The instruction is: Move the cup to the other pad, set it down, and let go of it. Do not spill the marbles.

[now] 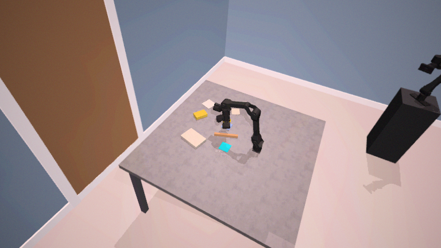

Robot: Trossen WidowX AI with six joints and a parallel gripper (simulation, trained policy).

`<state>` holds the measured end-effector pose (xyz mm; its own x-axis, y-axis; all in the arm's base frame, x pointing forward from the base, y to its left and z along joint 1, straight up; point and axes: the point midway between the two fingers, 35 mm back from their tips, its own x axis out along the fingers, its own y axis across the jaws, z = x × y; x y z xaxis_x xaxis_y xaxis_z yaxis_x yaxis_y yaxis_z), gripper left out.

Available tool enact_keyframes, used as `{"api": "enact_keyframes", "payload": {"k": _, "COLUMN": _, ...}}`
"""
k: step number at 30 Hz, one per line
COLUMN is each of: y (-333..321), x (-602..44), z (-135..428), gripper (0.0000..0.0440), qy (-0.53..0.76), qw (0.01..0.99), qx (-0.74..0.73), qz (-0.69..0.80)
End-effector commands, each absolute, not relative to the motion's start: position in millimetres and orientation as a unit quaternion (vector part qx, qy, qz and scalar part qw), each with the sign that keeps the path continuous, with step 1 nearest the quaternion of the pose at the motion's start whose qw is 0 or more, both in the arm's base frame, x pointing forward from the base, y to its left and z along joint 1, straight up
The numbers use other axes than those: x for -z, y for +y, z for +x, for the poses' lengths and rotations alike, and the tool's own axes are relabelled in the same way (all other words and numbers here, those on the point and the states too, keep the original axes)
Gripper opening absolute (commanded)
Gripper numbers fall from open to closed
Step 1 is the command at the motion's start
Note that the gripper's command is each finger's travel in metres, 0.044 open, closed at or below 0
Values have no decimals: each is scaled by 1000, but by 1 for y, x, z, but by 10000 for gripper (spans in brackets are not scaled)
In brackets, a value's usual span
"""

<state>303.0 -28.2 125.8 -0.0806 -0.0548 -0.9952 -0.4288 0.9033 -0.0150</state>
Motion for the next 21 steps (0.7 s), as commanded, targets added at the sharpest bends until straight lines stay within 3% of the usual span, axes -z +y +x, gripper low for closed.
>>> {"api": "enact_keyframes", "payload": {"k": 1, "y": -17, "x": -131, "z": 303, "gripper": 0, "qy": 713, "qw": 662, "qx": -149, "qz": -176}}
{"api": "enact_keyframes", "payload": {"k": 21, "y": 49, "x": -140, "z": 298, "gripper": 0, "qy": 675, "qw": 681, "qx": -181, "qz": -219}}
